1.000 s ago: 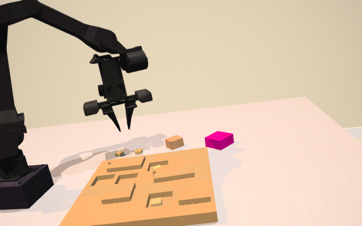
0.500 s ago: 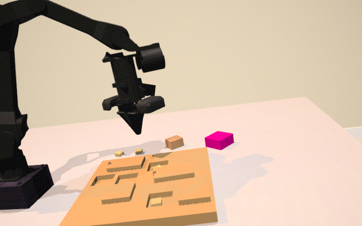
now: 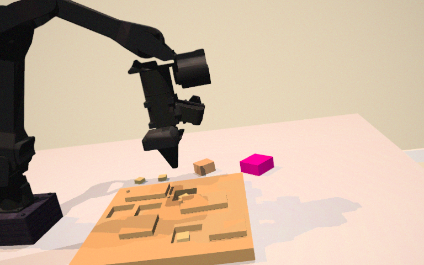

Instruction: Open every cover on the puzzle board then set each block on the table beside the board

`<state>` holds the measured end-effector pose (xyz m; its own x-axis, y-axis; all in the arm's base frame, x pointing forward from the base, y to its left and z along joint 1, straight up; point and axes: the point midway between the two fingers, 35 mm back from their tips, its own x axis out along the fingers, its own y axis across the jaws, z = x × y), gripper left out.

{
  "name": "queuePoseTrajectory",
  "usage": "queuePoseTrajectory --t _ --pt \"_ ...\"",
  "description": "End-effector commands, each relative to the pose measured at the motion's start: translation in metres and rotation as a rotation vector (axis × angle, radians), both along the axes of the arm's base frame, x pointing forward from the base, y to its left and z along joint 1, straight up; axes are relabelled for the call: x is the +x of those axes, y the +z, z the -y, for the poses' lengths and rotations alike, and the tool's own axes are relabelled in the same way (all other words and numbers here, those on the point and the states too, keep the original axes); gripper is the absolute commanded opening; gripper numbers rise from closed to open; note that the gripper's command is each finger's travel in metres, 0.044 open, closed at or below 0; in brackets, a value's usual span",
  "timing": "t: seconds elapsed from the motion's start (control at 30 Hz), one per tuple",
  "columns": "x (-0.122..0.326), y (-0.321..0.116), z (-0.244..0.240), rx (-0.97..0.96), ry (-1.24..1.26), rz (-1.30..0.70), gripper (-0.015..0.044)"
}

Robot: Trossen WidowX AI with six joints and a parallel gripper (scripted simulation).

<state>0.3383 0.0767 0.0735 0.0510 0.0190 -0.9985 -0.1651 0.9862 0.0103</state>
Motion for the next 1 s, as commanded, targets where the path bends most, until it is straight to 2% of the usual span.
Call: queuePoseTrajectory --t 0.0,0.13,0.6,0.97 --pt "0.01 -0.003 0.021 0.007 -0.24 -0.016 0.0" --pt "0.018 -0.003 0.039 0.014 -0.461 -0.018 0.0" --pt "0.033 -0.004 0.1 0.079 -1.972 -0.028 0.0" --pt "0.037 -0.004 0.127 0.11 -2.593 -0.026 0.0"
